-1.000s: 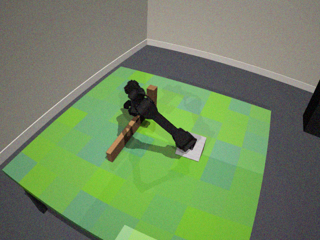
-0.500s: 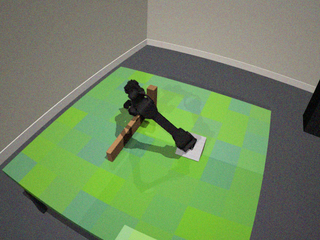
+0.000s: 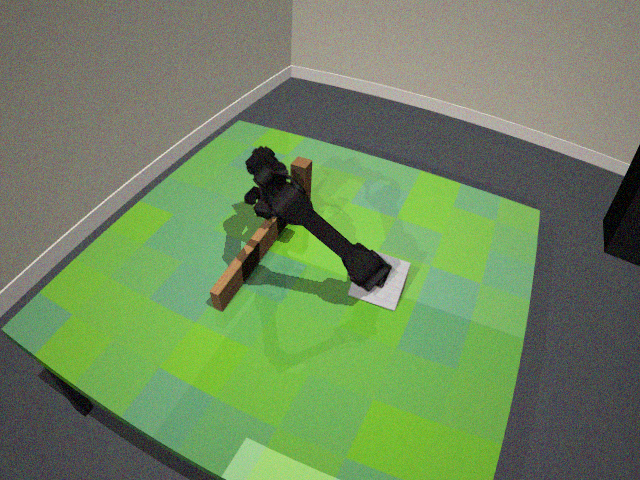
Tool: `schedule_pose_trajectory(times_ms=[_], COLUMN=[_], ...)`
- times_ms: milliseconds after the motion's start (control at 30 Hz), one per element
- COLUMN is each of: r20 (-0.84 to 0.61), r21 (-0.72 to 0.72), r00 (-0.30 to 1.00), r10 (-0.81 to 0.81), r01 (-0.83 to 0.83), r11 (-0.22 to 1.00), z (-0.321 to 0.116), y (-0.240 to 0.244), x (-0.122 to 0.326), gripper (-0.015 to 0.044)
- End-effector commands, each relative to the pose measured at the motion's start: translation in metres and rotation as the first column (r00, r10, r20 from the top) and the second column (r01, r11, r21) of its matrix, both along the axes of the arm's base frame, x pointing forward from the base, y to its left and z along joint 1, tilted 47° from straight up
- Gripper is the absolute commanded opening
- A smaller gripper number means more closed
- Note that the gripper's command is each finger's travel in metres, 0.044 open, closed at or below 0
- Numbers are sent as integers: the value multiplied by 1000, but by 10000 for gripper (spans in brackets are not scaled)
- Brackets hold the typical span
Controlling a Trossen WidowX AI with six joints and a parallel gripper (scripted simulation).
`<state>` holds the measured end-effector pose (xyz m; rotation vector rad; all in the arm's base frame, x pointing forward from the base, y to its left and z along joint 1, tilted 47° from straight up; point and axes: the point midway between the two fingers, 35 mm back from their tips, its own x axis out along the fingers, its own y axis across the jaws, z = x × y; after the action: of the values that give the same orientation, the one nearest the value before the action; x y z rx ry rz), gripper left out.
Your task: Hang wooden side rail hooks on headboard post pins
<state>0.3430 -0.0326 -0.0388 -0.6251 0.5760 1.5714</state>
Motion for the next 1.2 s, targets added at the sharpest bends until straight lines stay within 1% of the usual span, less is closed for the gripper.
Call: schedule_pose_trajectory(times_ms=[0, 1167], r20=[11, 11], r21=[-5, -5], r00=[1000, 1000], r10=[-14, -14], r01=[14, 14], r11=[1000, 1000], z=[0, -3], y=[-7, -8], x=[2, 0], gripper=[0, 0])
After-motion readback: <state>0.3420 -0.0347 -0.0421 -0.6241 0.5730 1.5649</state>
